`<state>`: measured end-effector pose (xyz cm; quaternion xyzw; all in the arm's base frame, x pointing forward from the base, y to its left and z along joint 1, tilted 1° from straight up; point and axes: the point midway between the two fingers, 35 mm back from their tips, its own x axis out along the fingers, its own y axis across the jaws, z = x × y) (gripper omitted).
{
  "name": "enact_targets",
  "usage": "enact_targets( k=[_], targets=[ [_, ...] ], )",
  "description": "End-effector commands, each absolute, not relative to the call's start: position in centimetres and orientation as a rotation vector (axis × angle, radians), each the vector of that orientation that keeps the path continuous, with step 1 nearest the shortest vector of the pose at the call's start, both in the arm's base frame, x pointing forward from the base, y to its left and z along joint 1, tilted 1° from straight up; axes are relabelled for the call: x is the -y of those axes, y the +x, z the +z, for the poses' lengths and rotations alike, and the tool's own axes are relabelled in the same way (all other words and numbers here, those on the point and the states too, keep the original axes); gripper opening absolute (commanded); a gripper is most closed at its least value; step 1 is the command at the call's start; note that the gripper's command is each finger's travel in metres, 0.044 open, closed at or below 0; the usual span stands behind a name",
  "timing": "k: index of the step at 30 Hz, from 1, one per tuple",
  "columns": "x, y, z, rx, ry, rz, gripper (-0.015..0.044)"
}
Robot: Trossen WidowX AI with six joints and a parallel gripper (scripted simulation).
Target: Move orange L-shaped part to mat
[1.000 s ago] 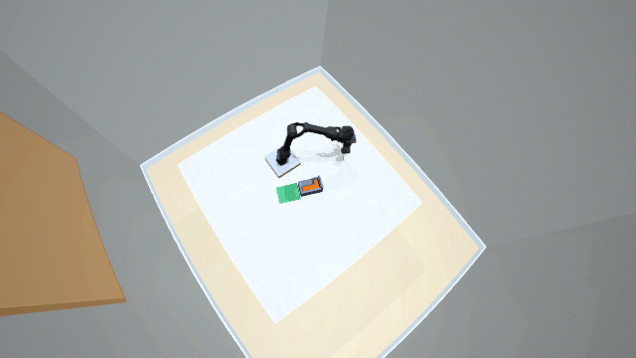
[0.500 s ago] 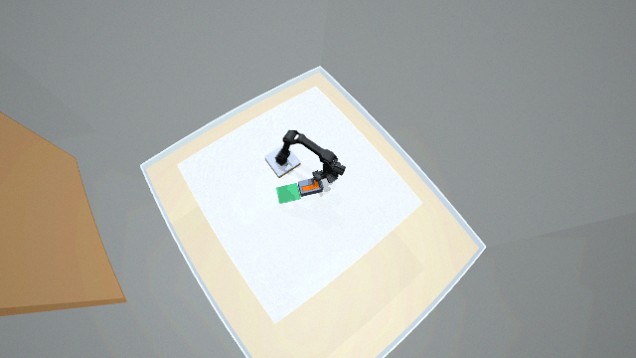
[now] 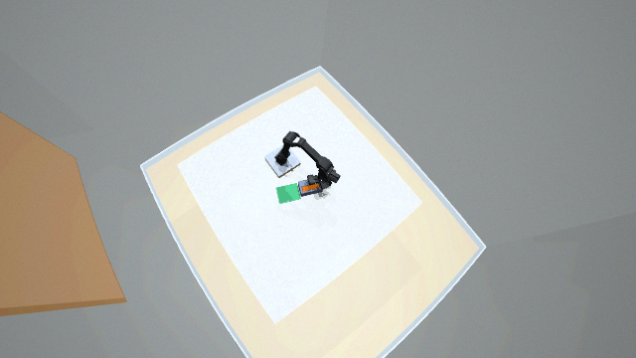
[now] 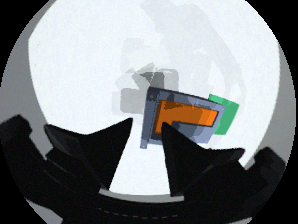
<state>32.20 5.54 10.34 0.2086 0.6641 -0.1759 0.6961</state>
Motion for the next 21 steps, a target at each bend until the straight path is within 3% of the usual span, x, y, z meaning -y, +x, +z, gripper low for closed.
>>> enact_targets(
  k=[1, 21],
  targets=[
    [-5.4, 31.9, 8.1, -1.491, 0.462, -0.406, 0.018],
    [-5.5, 32.0, 5.6, -1.491, 0.462, -0.406, 0.018]
  ],
)
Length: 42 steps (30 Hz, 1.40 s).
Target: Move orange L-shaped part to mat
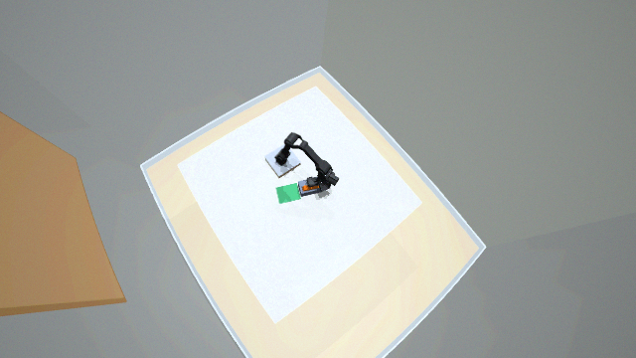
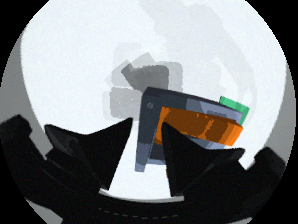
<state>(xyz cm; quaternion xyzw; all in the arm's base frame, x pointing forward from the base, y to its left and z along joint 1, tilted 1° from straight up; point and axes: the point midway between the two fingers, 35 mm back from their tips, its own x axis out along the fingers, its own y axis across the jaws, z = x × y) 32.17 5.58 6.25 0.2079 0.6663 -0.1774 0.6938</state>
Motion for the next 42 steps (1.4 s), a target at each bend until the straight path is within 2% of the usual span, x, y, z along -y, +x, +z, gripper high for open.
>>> enact_targets(
  k=[1, 33, 37, 42],
  targets=[
    [-5.5, 32.1, 5.4, -1.491, 0.462, -0.406, 0.018],
    [-6.5, 32.6, 5.9, -1.491, 0.463, -0.405, 0.018],
    [-6.2, 32.7, 8.3, -1.491, 0.463, -0.405, 0.018],
    [-5.4, 31.8, 14.7, -1.491, 0.462, -0.406, 0.018]
  ],
)
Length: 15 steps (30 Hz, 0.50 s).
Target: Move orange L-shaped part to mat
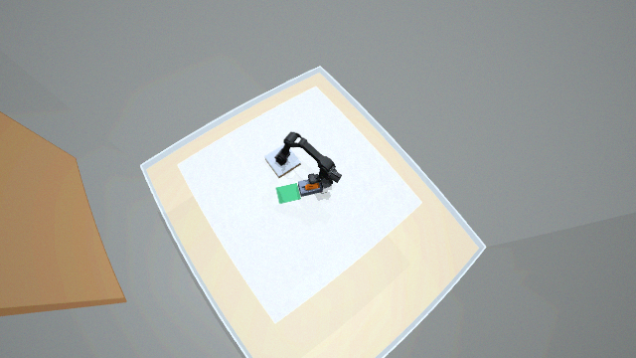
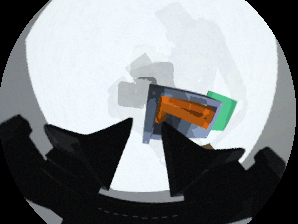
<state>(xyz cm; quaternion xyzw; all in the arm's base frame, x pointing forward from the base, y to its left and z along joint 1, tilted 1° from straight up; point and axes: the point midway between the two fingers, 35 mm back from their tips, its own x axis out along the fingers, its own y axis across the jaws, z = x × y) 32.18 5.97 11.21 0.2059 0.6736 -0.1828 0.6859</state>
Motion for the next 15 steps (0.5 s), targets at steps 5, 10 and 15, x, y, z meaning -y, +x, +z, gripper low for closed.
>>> enact_targets(
  k=[5, 10, 15],
  targets=[
    [-5.25, 31.59, 15.52, -1.491, 0.462, -0.406, 0.018],
    [-5.45, 31.9, 15.65, -1.469, 0.476, -0.396, 0.018],
    [-5.45, 31.9, 15.65, -1.469, 0.476, -0.396, 0.018]
  ],
)
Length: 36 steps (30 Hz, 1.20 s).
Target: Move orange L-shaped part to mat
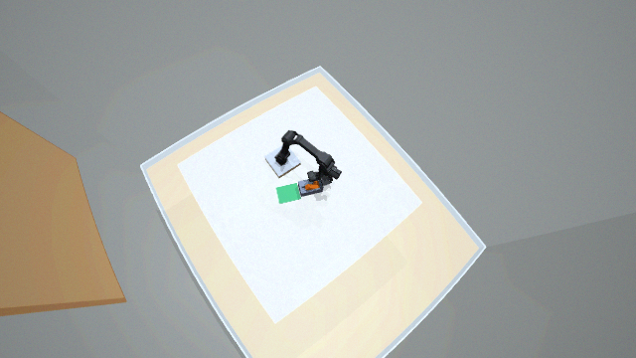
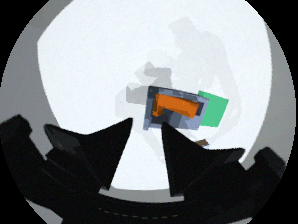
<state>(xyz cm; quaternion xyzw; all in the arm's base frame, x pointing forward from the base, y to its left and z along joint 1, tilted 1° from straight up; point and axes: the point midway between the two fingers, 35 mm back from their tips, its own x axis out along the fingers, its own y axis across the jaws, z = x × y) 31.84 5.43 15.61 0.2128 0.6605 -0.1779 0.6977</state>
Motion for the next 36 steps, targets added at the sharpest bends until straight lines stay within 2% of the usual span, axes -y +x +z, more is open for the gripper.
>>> enact_targets(
  k=[1, 15, 18, 19, 28, 36],
  targets=[
    [-5.4, 31.9, 15.7, -1.469, 0.476, -0.396, 0.018],
    [-5.4, 31.9, 15.7, -1.469, 0.476, -0.396, 0.018],
    [-5.0, 31.8, 15.6, -1.48, 0.41, -0.336, 0.0259],
    [-4.8, 31.7, 15.6, -1.487, 0.367, -0.297, 0.028],
    [-1.2, 30.3, 15.4, -1.501, -0.222, 0.245, 0.028],
    [1.7, 28.6, 15.2, -1.392, -0.745, 0.74, 0.028]
  ],
)
